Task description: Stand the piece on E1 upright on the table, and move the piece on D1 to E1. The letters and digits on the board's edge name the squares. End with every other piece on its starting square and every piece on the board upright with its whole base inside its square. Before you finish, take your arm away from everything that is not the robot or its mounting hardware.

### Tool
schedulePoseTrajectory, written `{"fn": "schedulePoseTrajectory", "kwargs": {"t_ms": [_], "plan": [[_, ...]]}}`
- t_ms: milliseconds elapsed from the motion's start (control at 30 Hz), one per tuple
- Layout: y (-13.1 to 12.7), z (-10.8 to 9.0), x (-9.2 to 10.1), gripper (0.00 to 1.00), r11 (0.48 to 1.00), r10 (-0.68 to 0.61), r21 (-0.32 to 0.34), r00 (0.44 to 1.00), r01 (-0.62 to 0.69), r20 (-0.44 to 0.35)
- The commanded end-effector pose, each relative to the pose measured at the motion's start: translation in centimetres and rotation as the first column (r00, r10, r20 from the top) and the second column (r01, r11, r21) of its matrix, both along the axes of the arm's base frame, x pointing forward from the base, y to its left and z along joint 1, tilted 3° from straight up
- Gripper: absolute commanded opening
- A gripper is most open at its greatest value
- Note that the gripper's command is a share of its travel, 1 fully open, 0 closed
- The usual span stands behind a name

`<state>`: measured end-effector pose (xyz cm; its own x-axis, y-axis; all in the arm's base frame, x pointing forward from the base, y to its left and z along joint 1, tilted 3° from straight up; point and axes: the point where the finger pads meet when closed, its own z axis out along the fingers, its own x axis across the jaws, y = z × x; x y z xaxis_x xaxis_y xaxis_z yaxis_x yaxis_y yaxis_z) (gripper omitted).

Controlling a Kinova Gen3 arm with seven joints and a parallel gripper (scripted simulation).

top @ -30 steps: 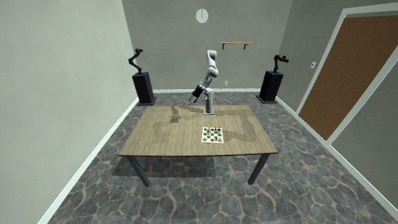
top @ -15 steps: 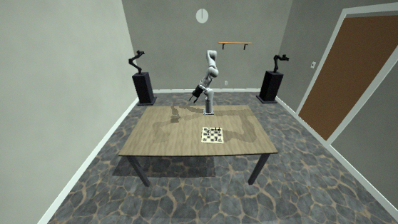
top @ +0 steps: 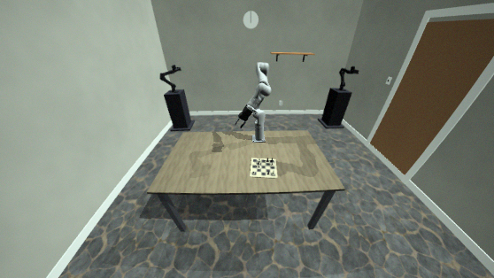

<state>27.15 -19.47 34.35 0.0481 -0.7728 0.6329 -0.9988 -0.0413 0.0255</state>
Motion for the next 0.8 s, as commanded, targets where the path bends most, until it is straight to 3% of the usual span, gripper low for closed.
{"fn": "schedulePoseTrajectory", "kwargs": {"t_ms": [0, 767], "plan": [[-0.1, -0.1, 0.0, 1.0, 1.0, -0.023, 0.01, 1.0, 0.023, 0.013], [-0.4, -1.2, 0.2, 1.0, 0.978, -0.192, 0.103, 0.977, 0.183, 0.089]]}}
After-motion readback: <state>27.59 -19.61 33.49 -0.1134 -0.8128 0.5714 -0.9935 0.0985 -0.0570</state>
